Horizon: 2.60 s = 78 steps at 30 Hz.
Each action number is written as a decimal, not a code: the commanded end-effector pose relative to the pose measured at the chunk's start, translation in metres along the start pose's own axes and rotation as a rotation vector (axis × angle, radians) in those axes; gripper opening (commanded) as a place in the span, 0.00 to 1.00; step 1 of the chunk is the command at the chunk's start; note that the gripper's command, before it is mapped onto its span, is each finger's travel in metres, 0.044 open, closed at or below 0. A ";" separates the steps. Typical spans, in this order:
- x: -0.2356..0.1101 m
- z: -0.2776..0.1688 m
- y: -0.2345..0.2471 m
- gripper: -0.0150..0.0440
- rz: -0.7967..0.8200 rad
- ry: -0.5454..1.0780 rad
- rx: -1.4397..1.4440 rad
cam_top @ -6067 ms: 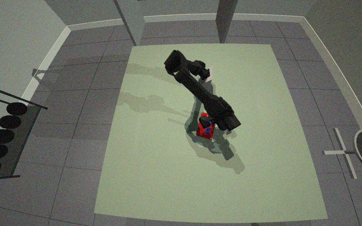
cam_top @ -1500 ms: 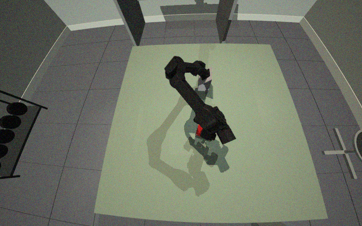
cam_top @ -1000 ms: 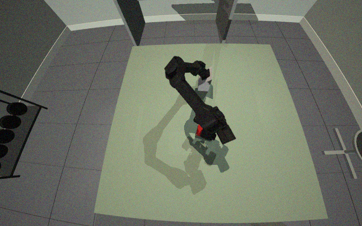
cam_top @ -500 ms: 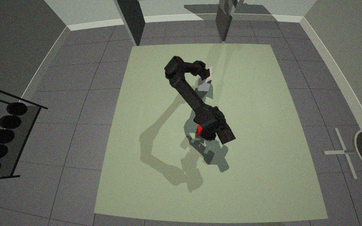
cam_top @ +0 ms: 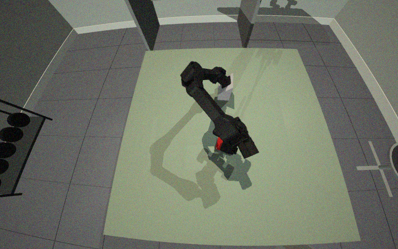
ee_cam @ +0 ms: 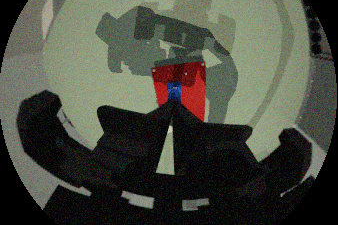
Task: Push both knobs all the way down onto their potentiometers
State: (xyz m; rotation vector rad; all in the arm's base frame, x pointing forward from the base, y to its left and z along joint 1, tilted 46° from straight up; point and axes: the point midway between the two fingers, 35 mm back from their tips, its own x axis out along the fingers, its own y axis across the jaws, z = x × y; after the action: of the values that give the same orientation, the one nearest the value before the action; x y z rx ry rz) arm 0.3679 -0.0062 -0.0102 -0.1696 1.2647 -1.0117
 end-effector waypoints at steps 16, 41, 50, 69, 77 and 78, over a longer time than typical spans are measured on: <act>0.012 0.002 -0.001 0.25 -0.008 0.003 0.007; 0.022 0.002 -0.002 0.25 -0.008 0.003 0.007; 0.023 0.002 -0.002 0.25 -0.008 0.002 0.007; 0.030 0.002 -0.002 0.25 -0.008 0.002 0.007; 0.030 0.002 -0.002 0.25 -0.008 0.002 0.007; 0.030 0.002 -0.002 0.25 -0.008 0.002 0.007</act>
State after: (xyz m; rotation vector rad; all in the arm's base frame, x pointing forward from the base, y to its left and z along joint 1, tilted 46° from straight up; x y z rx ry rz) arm 0.3661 -0.0135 -0.0194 -0.1825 1.2596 -0.9886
